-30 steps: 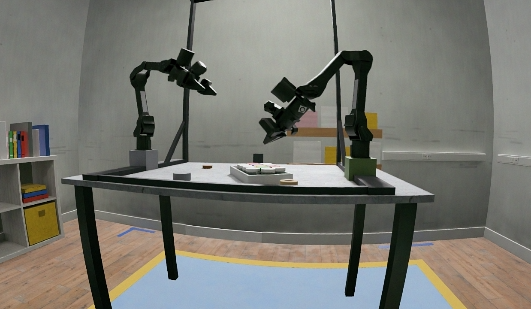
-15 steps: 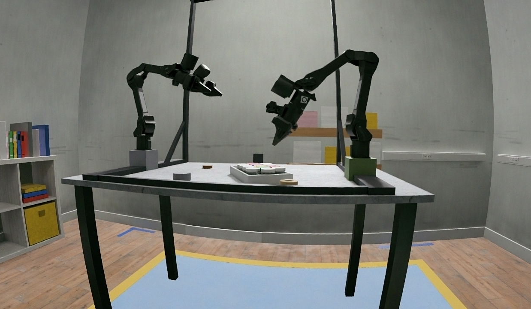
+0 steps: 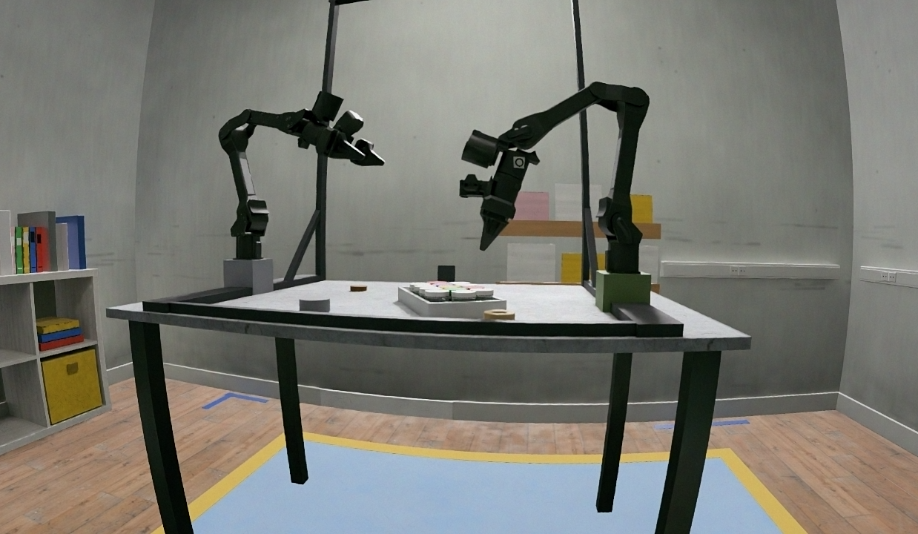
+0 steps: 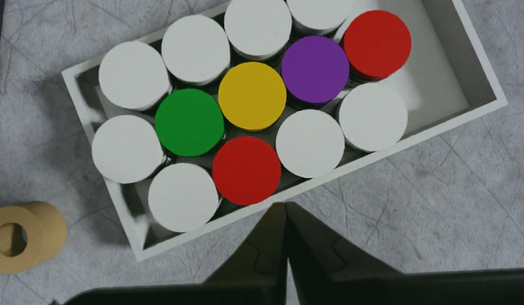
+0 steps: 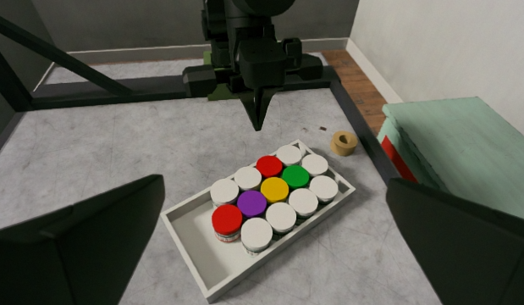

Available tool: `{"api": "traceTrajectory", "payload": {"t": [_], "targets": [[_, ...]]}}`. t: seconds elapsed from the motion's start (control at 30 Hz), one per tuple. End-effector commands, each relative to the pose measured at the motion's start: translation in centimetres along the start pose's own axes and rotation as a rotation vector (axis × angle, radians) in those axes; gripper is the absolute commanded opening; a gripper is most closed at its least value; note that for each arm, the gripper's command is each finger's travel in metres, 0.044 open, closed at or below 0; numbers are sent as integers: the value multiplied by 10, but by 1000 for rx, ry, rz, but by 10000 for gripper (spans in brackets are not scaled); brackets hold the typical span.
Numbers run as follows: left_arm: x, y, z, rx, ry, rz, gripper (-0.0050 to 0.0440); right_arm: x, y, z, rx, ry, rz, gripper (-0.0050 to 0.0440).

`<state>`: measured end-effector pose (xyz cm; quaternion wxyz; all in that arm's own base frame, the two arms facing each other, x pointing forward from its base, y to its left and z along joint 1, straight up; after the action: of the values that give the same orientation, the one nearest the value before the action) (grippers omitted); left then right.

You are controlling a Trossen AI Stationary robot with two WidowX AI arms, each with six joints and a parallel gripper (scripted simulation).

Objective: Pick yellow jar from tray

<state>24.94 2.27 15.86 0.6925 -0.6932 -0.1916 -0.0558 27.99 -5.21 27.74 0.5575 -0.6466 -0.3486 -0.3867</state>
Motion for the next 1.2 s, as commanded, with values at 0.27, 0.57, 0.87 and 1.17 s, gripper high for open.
{"api": "traceTrajectory", "payload": {"t": [0.27,0.57,0.87,1.17], "targets": [[9,-9,-1,9,-20,-26,-50,9,-7,-1,-6,2,-39,440],[12,-5,0,13,-31,-11,-50,14,-8,-1,-13,12,-41,440],[63,22,6,42,-148,104,-50,19,-10,10,-116,124,120,440],[105,46,12,60,-244,200,-50,23,-17,18,-222,188,224,440]]}}
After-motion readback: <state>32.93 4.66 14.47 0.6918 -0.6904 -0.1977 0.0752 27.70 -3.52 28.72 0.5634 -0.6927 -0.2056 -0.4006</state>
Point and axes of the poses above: on each arm, the point midway between the two fingers, 35 mm back from their tips, its own y axis out along the fingers, its own z axis across the jaws, x = y × z, the point moved 9 cm from there along -y, back along the fingers, and after that the axes turned 5 degrees about -y, right-handed, at the moved point
